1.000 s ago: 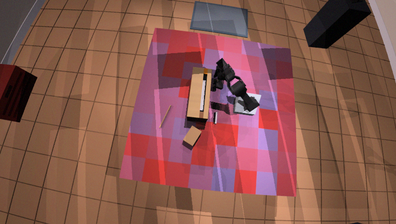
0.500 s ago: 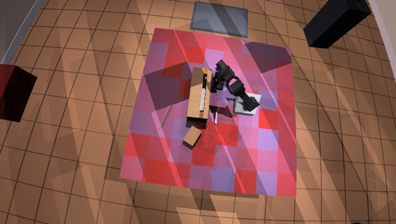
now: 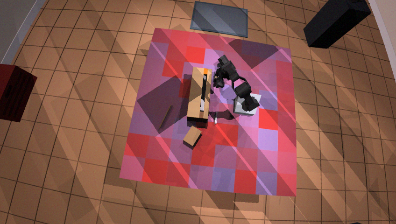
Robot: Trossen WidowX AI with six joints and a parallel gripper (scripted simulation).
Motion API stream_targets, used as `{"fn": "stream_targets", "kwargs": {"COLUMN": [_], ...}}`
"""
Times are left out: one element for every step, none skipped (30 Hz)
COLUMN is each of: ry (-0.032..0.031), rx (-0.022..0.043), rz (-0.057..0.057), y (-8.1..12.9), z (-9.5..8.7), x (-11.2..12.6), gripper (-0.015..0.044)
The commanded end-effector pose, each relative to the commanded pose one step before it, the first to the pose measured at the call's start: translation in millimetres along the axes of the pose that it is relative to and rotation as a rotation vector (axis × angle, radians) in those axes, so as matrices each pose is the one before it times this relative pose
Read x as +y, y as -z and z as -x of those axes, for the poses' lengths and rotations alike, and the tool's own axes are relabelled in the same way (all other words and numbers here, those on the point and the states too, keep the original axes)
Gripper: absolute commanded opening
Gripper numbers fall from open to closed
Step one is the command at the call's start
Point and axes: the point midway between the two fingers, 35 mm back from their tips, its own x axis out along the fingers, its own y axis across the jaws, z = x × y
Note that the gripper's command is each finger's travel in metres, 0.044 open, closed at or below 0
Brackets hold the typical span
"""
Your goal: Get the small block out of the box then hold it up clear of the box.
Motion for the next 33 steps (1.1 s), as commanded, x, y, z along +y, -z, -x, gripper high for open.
{"fn": "stream_targets", "kwargs": {"ry": [-0.00538,0.00000,-0.00141,-0.00424,-0.00707,-0.00856,-0.00856,-0.00856,-0.00856,-0.00856,-0.00855,-0.00855,-0.00853,-0.00852,-0.00850,-0.00848,-0.00846,-0.00843,-0.00840,-0.00837,-0.00834,-0.00830,-0.00826,-0.00822,-0.00817,-0.00813,-0.00808,-0.00802,-0.00797,-0.00791,-0.00785,-0.00644,-0.00384], "rx": [0.00211,0.00000,0.00007,0.00025,0.00050,0.00073,0.00088,0.00103,0.00118,0.00133,0.00148,0.00163,0.00178,0.00193,0.00208,0.00223,0.00238,0.00252,0.00267,0.00282,0.00296,0.00311,0.00325,0.00340,0.00354,0.00368,0.00383,0.00397,0.00411,0.00425,0.00438,0.00373,0.00228], "rz": [0.0083,0.0000,-0.0028,-0.0083,-0.0139,-0.0168,-0.0169,-0.0169,-0.0170,-0.0170,-0.0171,-0.0171,-0.0172,-0.0172,-0.0173,-0.0173,-0.0174,-0.0174,-0.0175,-0.0175,-0.0176,-0.0176,-0.0177,-0.0177,-0.0178,-0.0178,-0.0178,-0.0179,-0.0179,-0.0180,-0.0180,-0.0149,-0.0090], "y": [5.90,0.00,0.24,0.70,1.13,1.29,1.21,1.14,1.06,0.98,0.91,0.83,0.75,0.68,0.60,0.53,0.46,0.38,0.31,0.24,0.17,0.10,0.03,-0.03,-0.10,-0.16,-0.22,-0.28,-0.34,-0.40,-0.46,-0.42,-0.27], "z": [11.76,0.00,0.62,1.86,3.09,3.74,3.74,3.74,3.74,3.73,3.73,3.72,3.72,3.71,3.70,3.70,3.69,3.68,3.67,3.65,3.64,3.63,3.61,3.60,3.59,3.57,3.55,3.54,3.52,3.50,3.48,2.86,1.71], "x": [0.65,0.00,-0.13,-0.40,-0.68,-0.84,-0.86,-0.88,-0.89,-0.90,-0.91,-0.92,-0.92,-0.92,-0.92,-0.92,-0.91,-0.90,-0.89,-0.87,-0.86,-0.84,-0.82,-0.80,-0.77,-0.74,-0.71,-0.68,-0.65,-0.62,-0.58,-0.45,-0.25], "gripper": [0.0000,0.0000,0.0000,0.0000,0.0000,0.0000,0.0000,0.0000,0.0000,0.0000,0.0000,0.0000,0.0000,0.0000,0.0000,0.0000,0.0000,0.0000,0.0000,0.0000,0.0000,0.0000,0.0000,0.0000,0.0000,0.0000,0.0000,0.0000,0.0000,0.0000,0.0000,0.0000,0.0000]}}
